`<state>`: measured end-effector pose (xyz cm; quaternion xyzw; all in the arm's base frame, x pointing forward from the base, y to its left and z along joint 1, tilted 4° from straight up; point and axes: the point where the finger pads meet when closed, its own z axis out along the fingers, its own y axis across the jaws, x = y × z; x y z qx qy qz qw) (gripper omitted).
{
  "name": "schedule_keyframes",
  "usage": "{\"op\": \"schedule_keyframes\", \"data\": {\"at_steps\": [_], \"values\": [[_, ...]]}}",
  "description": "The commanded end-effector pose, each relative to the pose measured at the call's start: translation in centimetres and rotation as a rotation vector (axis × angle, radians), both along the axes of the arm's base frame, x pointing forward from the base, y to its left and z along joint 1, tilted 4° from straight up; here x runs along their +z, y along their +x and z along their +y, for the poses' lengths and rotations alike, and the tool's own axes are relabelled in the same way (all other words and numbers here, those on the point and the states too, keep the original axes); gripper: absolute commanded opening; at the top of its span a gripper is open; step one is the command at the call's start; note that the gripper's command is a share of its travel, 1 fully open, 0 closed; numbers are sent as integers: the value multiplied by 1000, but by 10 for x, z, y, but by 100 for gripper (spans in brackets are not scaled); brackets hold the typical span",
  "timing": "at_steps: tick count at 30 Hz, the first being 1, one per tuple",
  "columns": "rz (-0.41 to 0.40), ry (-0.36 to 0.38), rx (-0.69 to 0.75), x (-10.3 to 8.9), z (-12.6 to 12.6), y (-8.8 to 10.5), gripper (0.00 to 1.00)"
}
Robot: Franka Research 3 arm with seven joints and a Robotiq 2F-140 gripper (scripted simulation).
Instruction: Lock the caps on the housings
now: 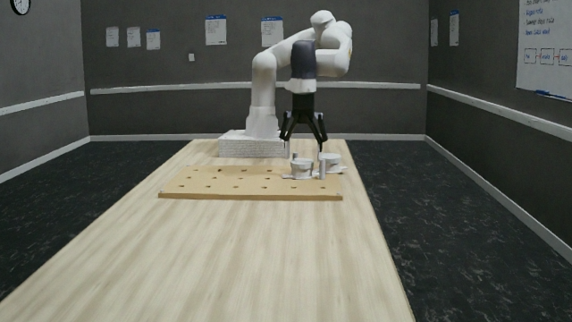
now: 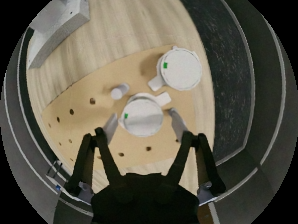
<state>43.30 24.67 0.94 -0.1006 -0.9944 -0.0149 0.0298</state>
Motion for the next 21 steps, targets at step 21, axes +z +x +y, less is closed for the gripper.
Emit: {"op": "schedule_keyframes", "data": {"at_steps": [21], "values": [[6, 1, -4, 39, 1, 0, 78]]}}
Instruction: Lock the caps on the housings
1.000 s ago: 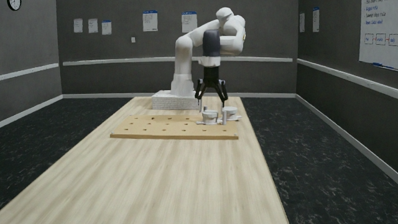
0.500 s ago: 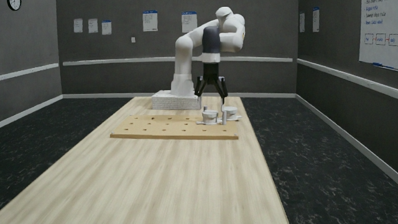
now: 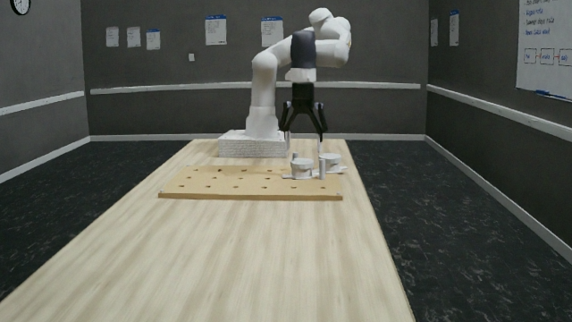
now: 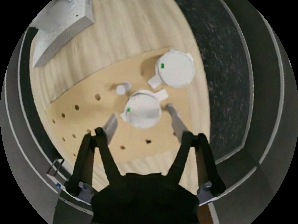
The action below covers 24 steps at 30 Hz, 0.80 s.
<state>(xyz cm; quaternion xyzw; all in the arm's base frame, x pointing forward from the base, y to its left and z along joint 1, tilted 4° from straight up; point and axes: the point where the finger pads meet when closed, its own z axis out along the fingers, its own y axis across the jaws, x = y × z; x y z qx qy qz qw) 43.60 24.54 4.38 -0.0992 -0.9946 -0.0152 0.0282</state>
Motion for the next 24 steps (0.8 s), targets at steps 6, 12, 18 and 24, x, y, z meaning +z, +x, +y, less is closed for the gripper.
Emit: {"op": "schedule_keyframes", "data": {"at_steps": [6, 12, 18, 24], "values": [[9, 0, -6, 15, 2, -2, 78], [9, 0, -6, 21, 1, -2, 78], [9, 0, -6, 23, 1, -2, 78], [9, 0, -6, 23, 1, -2, 78]]}}
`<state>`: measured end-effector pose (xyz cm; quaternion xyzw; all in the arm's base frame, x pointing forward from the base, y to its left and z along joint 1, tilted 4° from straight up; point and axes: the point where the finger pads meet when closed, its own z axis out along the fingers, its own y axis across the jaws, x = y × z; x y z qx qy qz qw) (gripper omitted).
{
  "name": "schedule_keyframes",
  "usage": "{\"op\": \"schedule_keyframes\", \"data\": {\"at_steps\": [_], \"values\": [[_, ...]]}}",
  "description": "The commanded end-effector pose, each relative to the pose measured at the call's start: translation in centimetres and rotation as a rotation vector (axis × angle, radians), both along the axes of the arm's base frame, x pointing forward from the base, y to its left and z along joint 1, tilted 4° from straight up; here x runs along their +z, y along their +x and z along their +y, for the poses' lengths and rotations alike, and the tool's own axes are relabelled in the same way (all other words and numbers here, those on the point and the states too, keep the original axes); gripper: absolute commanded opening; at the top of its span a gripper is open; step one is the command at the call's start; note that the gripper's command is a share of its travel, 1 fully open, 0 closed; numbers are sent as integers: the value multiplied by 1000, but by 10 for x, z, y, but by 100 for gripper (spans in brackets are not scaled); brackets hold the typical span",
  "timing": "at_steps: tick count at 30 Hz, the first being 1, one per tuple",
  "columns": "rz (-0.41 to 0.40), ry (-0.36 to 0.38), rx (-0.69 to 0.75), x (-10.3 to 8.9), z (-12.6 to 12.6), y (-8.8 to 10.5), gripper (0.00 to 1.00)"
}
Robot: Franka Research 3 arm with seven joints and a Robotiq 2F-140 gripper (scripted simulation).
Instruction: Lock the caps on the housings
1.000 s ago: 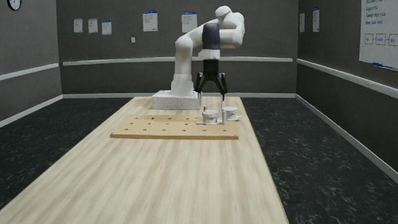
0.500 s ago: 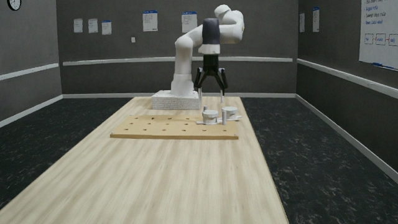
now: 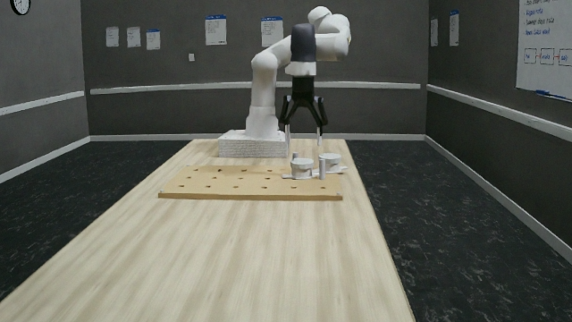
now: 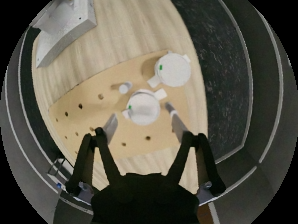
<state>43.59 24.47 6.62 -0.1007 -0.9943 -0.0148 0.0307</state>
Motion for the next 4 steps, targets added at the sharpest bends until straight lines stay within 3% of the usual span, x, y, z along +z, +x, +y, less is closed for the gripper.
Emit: {"op": "schedule_keyframes", "data": {"at_steps": [1, 4], "values": [[4, 1, -3, 1, 2, -2, 78], [4, 1, -3, 1, 2, -2, 78]]}}
